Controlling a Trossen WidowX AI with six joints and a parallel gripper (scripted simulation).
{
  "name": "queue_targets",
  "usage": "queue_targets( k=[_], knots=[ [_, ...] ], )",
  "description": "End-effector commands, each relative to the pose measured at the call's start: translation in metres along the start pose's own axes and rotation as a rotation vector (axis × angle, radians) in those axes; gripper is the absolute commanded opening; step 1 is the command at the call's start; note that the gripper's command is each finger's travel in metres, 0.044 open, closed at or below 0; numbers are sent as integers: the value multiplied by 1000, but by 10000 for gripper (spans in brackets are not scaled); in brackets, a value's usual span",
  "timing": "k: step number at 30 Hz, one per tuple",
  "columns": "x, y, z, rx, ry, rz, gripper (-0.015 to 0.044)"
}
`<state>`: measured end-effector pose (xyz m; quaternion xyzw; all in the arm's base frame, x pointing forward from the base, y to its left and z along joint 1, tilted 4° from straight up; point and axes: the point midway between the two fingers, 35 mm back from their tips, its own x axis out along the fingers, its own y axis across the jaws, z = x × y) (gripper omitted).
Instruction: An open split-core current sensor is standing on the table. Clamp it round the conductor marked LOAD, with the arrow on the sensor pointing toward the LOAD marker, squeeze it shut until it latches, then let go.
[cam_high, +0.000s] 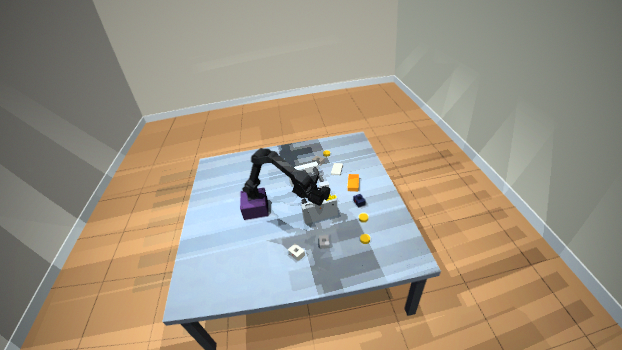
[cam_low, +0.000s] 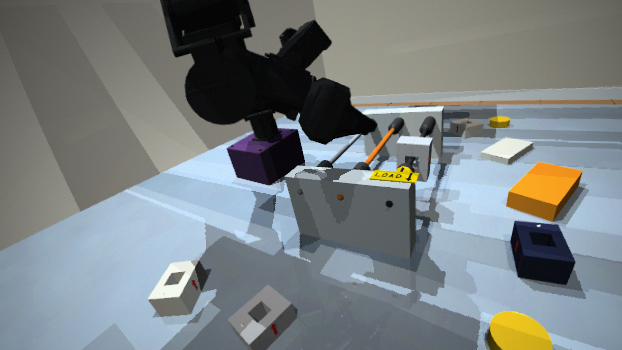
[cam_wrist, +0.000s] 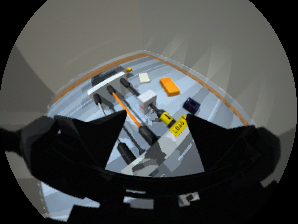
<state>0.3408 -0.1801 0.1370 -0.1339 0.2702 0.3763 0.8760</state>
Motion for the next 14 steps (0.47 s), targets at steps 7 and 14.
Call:
queue_targets(
  k=[7,14],
  knots=[
    [0,0,-1,7,2,0,440],
    [5,1,-1,143,51,17,440]
  ],
)
